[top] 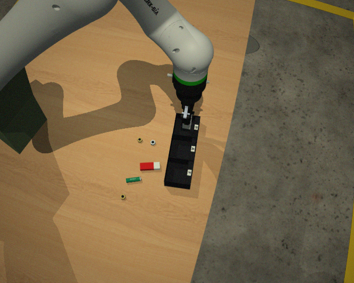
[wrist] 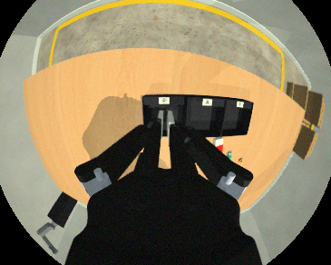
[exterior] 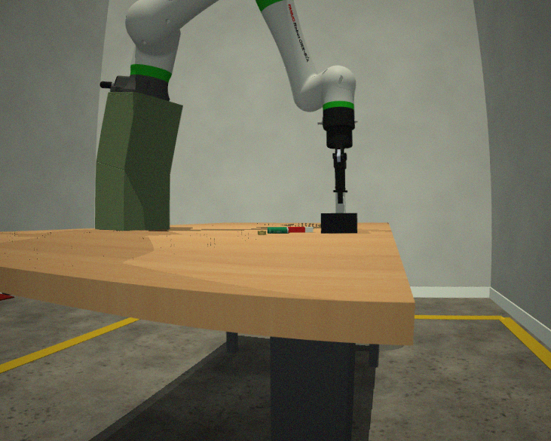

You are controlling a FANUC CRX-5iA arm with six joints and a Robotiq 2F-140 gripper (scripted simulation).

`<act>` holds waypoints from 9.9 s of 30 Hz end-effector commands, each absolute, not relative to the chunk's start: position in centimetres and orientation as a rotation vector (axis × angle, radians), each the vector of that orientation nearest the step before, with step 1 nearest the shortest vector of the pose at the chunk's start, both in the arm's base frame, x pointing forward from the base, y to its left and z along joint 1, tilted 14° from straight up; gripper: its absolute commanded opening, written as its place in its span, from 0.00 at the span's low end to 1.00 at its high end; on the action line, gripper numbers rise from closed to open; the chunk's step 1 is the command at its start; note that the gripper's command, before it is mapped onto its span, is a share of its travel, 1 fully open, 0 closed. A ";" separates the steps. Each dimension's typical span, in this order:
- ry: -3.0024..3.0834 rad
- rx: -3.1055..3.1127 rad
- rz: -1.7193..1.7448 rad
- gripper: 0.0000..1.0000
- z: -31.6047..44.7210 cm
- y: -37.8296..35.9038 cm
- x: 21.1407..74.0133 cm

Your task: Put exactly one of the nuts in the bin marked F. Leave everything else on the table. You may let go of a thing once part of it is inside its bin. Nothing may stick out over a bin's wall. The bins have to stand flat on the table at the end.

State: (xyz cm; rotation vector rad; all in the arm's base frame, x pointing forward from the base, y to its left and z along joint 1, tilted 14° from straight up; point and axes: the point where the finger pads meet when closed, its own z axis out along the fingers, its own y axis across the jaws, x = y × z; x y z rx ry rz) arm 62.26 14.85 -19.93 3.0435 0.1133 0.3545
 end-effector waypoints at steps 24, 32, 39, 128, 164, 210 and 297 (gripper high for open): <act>0.113 3.043 0.355 0.05 -7.5 15.7 59.3; 0.113 3.043 0.355 0.05 -5.7 15.8 58.9; 0.339 3.011 0.343 0.19 -7.6 14.6 57.9; 2.486 1.503 0.094 0.19 -18.8 7.5 52.0; 2.486 1.503 0.094 0.19 -25.4 7.0 53.6; 2.486 1.503 0.094 0.07 -23.8 7.1 53.2; 2.183 1.936 0.155 0.07 -15.8 -1.5 62.4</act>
